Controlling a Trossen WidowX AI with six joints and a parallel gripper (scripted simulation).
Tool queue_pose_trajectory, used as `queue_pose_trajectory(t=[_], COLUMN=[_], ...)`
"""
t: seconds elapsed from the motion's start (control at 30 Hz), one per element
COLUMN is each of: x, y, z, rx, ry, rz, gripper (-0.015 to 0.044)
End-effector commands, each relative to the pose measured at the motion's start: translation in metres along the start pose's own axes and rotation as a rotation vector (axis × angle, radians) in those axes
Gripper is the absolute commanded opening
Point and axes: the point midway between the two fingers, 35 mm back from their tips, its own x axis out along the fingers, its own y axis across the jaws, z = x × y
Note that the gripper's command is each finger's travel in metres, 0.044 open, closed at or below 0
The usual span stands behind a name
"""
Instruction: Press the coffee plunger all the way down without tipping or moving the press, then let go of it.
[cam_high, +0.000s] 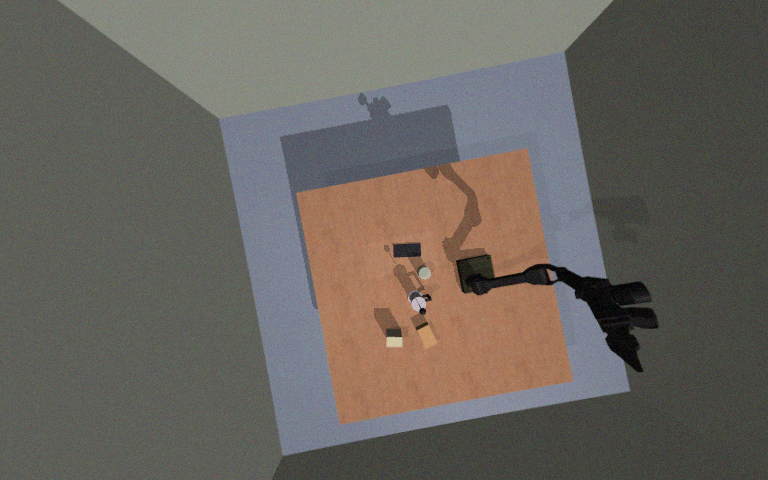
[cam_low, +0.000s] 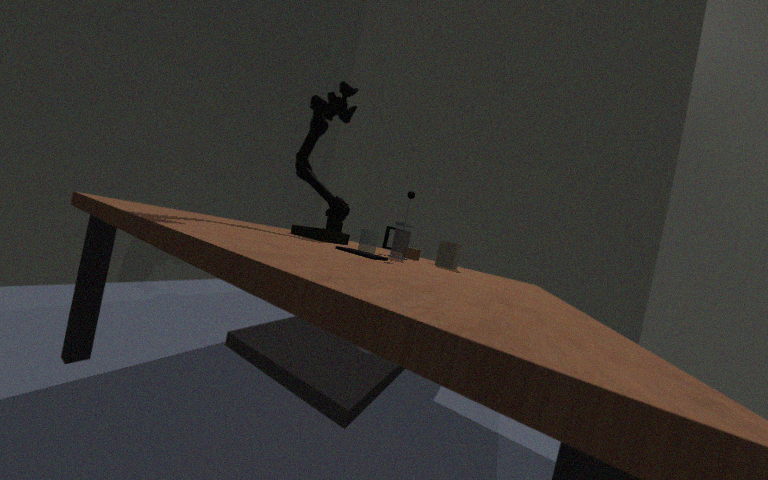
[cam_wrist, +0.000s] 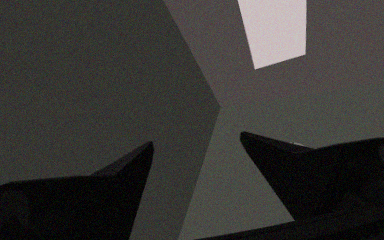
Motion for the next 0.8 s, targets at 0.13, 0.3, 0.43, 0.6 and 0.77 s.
queue_pose_trajectory(t=[0.13,0.3,0.43,0.6,0.77], x=[0.019,0.017,0.011,-0.012,-0.053], y=[-0.043,-0.059,-0.068,-0.081,-0.084], z=[-0.113,-0.178,-0.215,-0.293,-0.367], rx=[0.113,0.195,0.228,0.283,0.328], ry=[0.273,0.422,0.514,0.730,0.966], rz=[-0.146,-0.213,-0.257,-0.355,-0.447], gripper=[0.0440,0.0440,0.0440,0.0440,0.0440])
